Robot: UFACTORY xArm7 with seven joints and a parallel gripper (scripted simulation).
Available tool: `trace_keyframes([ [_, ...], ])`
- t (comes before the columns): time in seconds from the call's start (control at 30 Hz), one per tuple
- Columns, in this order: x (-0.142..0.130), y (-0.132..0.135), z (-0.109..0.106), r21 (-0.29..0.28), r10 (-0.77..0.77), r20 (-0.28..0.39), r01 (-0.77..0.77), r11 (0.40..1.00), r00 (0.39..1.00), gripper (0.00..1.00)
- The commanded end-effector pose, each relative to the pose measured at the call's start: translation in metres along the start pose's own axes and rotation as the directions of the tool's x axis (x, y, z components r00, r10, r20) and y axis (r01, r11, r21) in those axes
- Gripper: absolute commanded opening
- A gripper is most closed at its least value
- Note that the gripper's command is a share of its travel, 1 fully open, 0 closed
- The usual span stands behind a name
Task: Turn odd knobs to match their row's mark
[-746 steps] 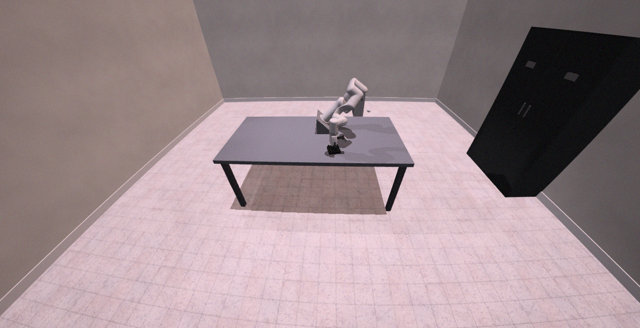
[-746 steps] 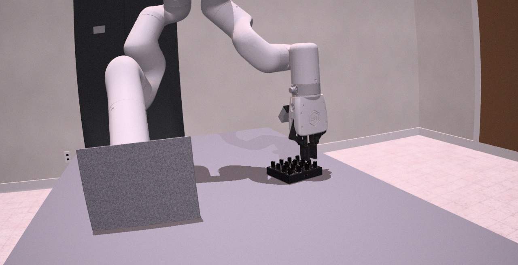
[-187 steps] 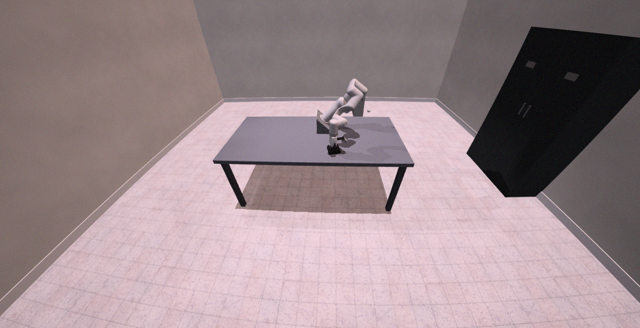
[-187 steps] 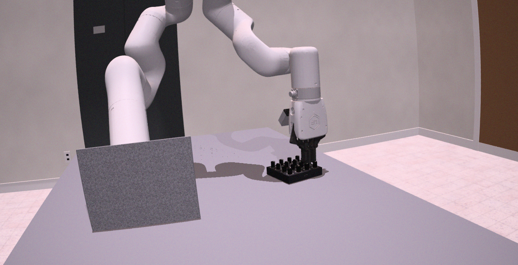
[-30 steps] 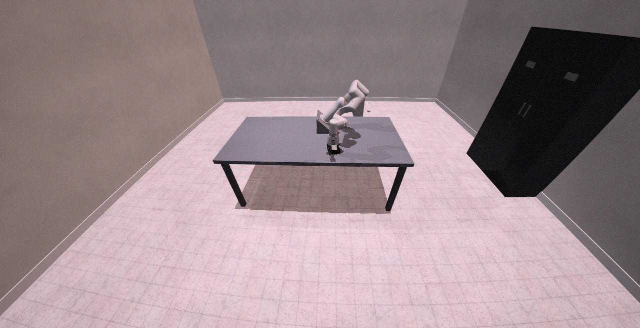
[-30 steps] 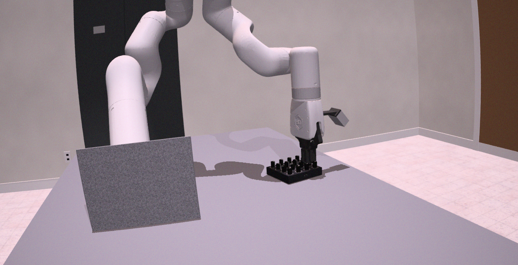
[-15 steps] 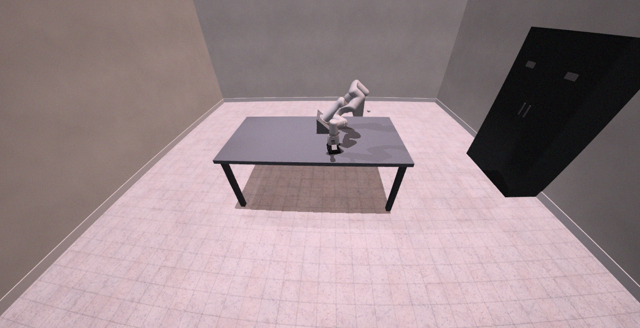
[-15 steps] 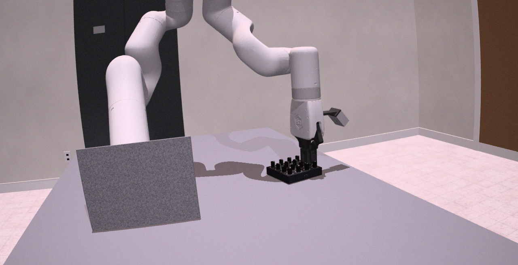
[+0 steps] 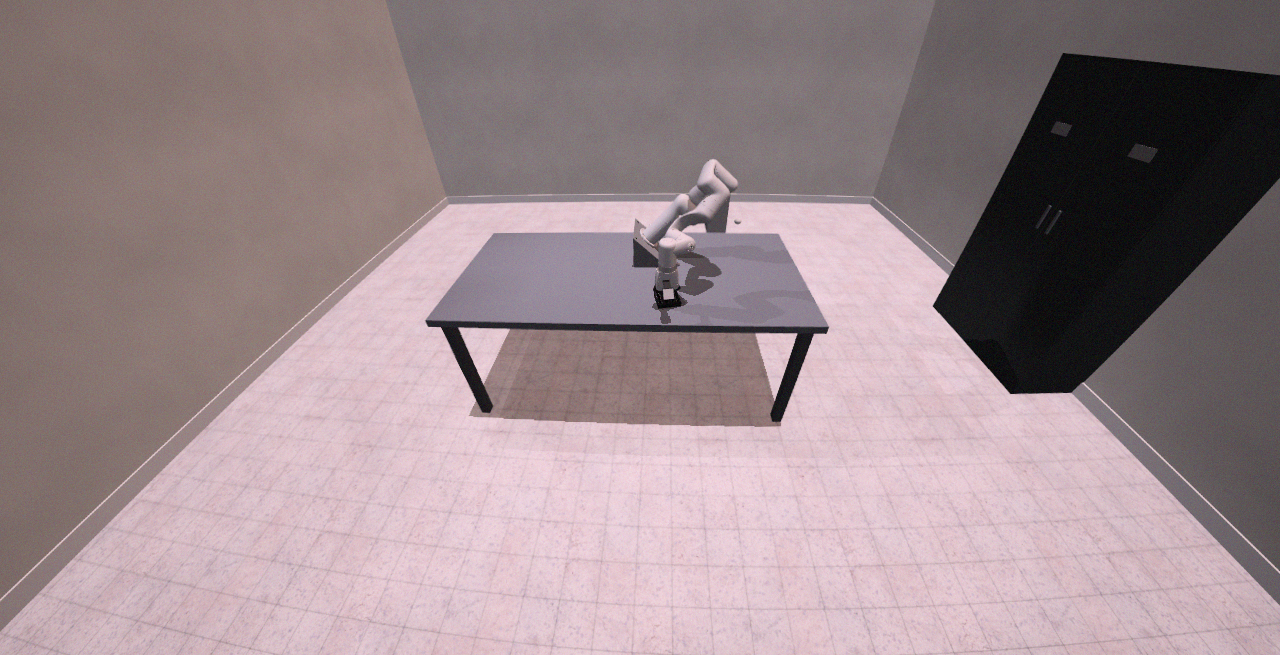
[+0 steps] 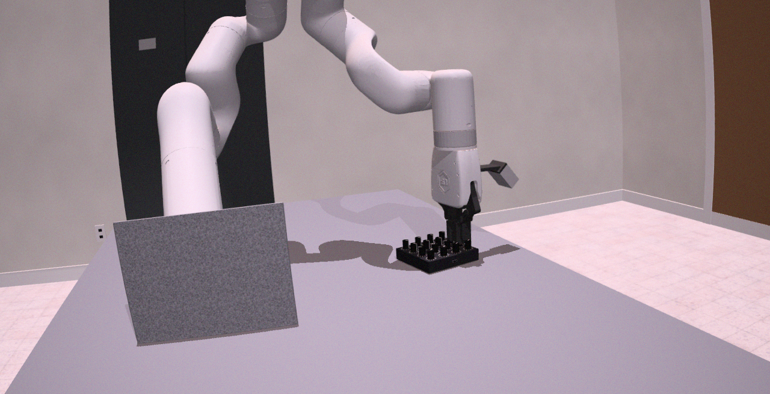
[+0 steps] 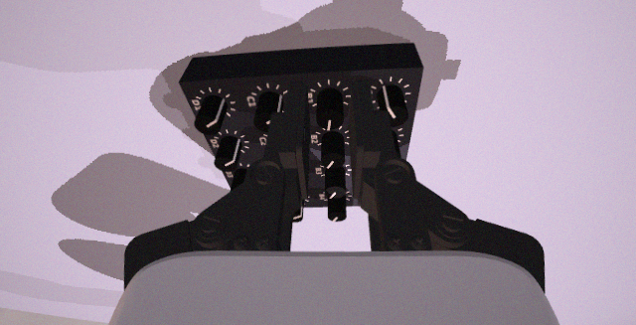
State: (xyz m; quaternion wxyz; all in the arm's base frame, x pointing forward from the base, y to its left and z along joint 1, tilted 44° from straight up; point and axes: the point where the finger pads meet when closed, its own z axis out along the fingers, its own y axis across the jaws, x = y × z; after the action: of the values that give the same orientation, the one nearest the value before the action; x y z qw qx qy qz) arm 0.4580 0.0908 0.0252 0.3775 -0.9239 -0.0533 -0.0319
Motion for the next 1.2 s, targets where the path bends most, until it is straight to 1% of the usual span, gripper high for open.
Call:
trace_keyframes([
  [0.0,0.001,0.001,-0.004,-0.002,0.001,-0.004,-0.001,1.0,1.0,0.19],
  [0.23,0.001,0.001,-0.02,-0.002,0.001,-0.004,-0.001,1.0,1.0,0.19],
  [0.3,0.001,0.001,-0.02,-0.002,0.001,-0.004,-0.001,1.0,1.0,0.19],
  [0.57,0.001,0.001,-0.037,-0.002,0.001,-0.004,-0.001,1.0,1.0,0.19],
  [1.17,0.001,0.001,-0.038,-0.002,-0.007,-0.004,0.007,1.0,1.0,0.19],
])
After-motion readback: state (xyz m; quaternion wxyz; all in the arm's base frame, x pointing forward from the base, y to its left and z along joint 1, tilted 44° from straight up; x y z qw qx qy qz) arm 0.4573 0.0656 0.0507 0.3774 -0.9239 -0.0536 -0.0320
